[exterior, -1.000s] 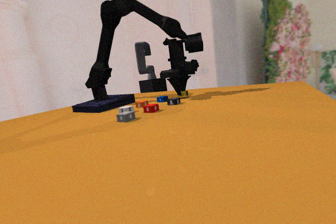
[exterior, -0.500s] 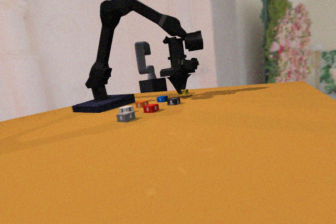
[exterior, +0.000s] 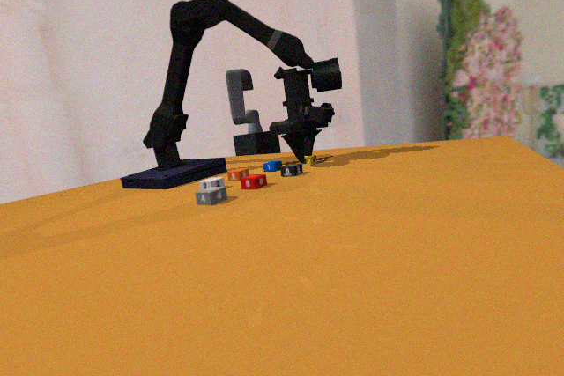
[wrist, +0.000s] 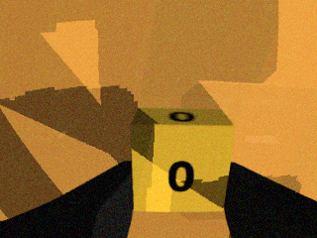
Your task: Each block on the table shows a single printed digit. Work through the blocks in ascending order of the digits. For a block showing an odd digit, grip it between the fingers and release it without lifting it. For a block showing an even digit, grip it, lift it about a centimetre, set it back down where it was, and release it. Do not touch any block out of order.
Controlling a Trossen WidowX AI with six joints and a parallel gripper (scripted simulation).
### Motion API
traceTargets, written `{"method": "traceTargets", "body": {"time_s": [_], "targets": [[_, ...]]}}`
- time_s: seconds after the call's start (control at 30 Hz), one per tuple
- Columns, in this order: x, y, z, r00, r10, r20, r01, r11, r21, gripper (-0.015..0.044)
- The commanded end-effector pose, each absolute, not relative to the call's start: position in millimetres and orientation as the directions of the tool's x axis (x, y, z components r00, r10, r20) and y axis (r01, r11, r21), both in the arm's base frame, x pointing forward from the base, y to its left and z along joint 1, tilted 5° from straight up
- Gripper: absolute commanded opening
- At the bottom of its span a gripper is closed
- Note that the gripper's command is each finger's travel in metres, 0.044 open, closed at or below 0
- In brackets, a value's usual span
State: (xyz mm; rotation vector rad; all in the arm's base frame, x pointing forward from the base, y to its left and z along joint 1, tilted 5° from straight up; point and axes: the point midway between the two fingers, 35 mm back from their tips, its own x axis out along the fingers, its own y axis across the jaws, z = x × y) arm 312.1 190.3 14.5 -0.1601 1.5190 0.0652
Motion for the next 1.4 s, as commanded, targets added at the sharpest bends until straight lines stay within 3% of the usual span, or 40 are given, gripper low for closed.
{"method": "traceTargets", "body": {"time_s": [0.0, 0.07, 0.43, 0.83, 1.2, 1.37], "targets": [[312.6, 189.6, 13.3, 0.055, -0.06, -0.997, -0.145, 0.987, -0.067, 0.012], [312.6, 189.6, 13.3, 0.055, -0.06, -0.997, -0.145, 0.987, -0.067, 0.012], [312.6, 189.6, 13.3, 0.055, -0.06, -0.997, -0.145, 0.987, -0.067, 0.04], [310.7, 191.9, 49.5, 0.055, -0.06, -0.997, -0.145, 0.987, -0.067, 0.04], [306.4, 196.8, 130.1, 0.054, -0.059, -0.997, -0.145, 0.987, -0.067, 0.012], [306.4, 196.8, 130.1, 0.054, -0.059, -0.997, -0.145, 0.987, -0.067, 0.012]]}}
